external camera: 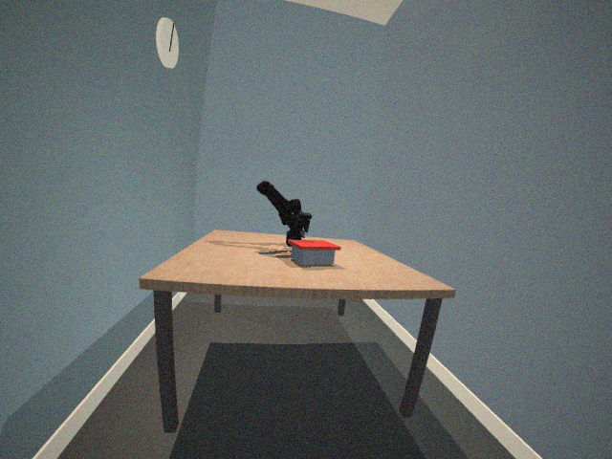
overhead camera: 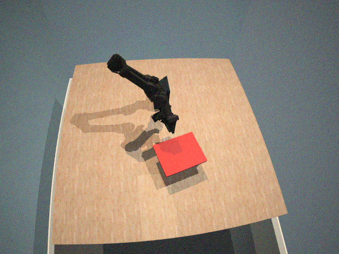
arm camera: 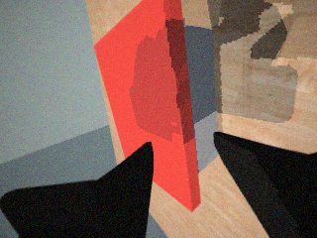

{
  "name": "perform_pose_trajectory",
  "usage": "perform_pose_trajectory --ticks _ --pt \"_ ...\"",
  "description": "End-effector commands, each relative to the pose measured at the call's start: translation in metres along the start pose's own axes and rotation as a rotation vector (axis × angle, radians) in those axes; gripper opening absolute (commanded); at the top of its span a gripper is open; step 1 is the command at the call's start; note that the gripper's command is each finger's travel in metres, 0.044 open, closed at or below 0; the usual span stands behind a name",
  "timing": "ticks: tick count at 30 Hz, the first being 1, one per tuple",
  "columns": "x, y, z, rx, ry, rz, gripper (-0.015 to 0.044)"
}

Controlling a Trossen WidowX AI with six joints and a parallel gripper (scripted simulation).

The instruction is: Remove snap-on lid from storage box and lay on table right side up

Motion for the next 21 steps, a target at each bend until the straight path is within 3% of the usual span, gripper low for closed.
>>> perform_pose_trajectory --ticks 1,21 --pt "0.001 0.002 -0.007 0.005 0.000 0.002 0.0235" --pt "0.001 0.001 -0.039 0.006 -0.003 0.002 0.0235"
Point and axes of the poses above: the point midway between the two fingers, 35 mm back from their tips, its own z axis back along the fingers, its own y axis across the jaws, x = y × z, the point moved 6 cm from there along z, back along the fingers, and after that the axes turned 6 degrees about z, right-handed, at the moved point
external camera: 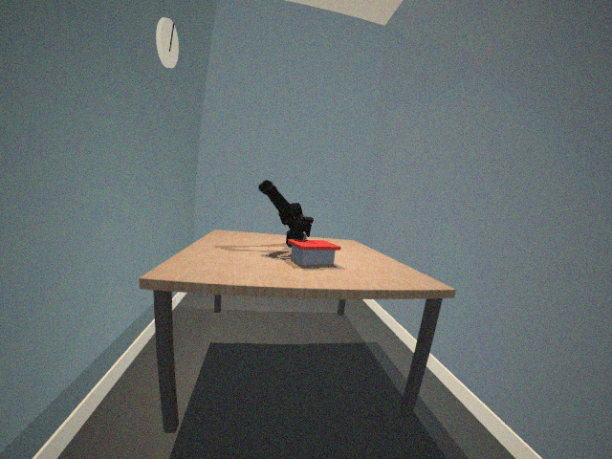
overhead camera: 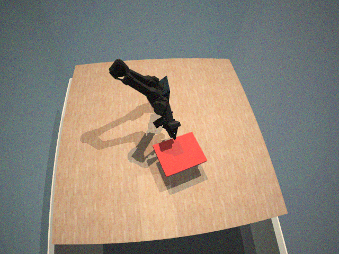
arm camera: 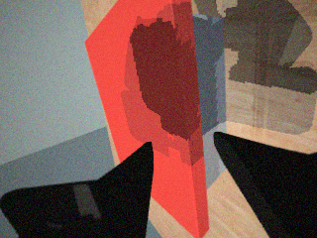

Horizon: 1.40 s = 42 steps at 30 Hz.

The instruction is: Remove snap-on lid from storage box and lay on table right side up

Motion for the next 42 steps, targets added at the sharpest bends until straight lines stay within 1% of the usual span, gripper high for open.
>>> perform_pose_trajectory --ticks 1,10,12,23,27,42 --pt "0.001 0.001 -0.008 0.006 -0.001 0.002 0.0235" --pt "0.000 -0.002 -0.020 0.007 -0.003 0.002 0.0235" --pt "0.000 -0.002 -0.020 0.007 -0.003 0.002 0.0183" --pt "0.000 -0.002 -0.020 0.007 -0.003 0.002 0.0109" --pt "0.000 -0.002 -0.020 0.007 -0.003 0.002 0.0004" --pt "0.000 0.000 -0.018 0.004 -0.004 -0.001 0.0000"
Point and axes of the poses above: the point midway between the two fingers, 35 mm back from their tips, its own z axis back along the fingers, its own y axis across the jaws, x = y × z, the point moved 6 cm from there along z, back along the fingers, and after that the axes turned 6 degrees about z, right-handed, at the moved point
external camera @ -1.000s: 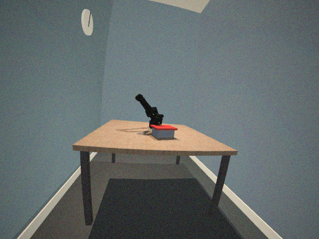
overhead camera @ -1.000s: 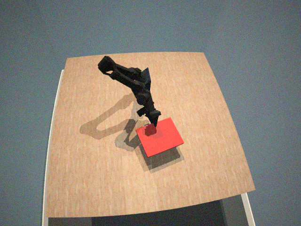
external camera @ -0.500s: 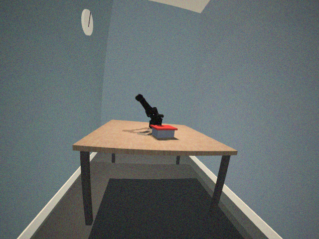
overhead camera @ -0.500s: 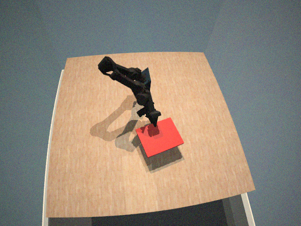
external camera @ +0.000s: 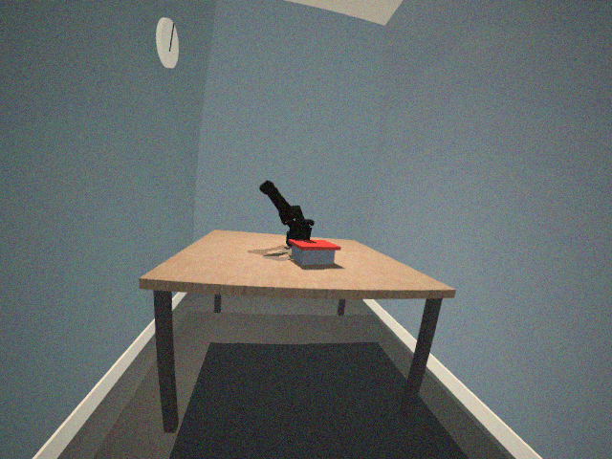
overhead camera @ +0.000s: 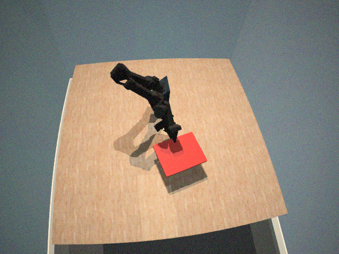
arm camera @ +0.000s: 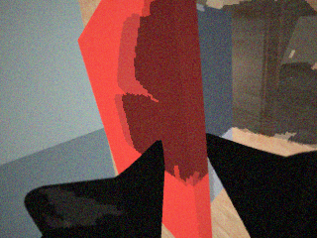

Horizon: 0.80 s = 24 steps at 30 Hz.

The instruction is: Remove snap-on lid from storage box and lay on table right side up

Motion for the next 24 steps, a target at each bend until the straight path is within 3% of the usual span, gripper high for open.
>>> perform_pose_trajectory --ticks 1,24 --pt "-0.0002 0.0013 0.0010 0.000 -0.001 -0.002 0.0000" --pt "0.0000 0.0040 0.0051 0.000 -0.001 -0.002 0.0000"
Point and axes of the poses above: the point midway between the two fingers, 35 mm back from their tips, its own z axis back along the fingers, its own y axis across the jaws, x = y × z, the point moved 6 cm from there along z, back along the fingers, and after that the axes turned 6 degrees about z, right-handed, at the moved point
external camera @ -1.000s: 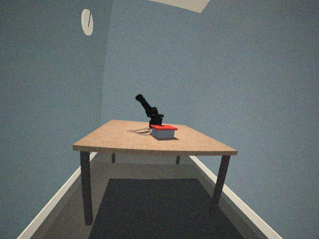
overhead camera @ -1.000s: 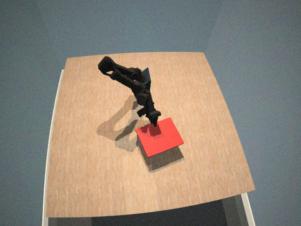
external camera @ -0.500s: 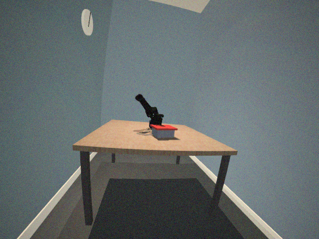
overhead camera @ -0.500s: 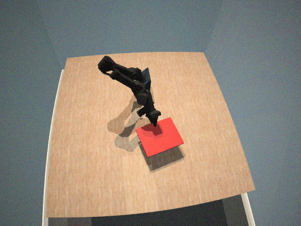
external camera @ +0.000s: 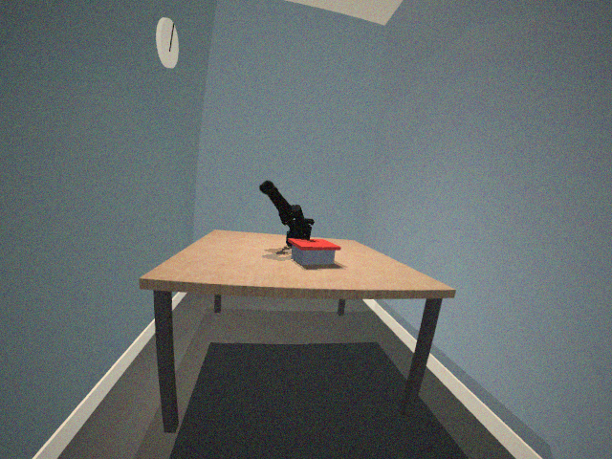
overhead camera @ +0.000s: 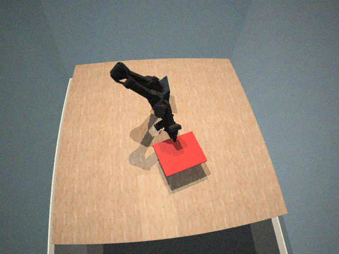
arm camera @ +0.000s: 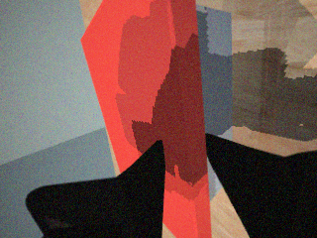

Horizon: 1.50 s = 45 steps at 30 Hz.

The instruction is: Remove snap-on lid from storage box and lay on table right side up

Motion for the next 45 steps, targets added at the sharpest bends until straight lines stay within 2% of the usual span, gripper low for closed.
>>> perform_pose_trajectory --ticks 1,45 --pt "-0.0002 0.0017 0.0016 0.002 -0.002 -0.003 0.0000" --pt "-0.0002 0.0077 0.0055 0.006 -0.001 0.000 0.0000"
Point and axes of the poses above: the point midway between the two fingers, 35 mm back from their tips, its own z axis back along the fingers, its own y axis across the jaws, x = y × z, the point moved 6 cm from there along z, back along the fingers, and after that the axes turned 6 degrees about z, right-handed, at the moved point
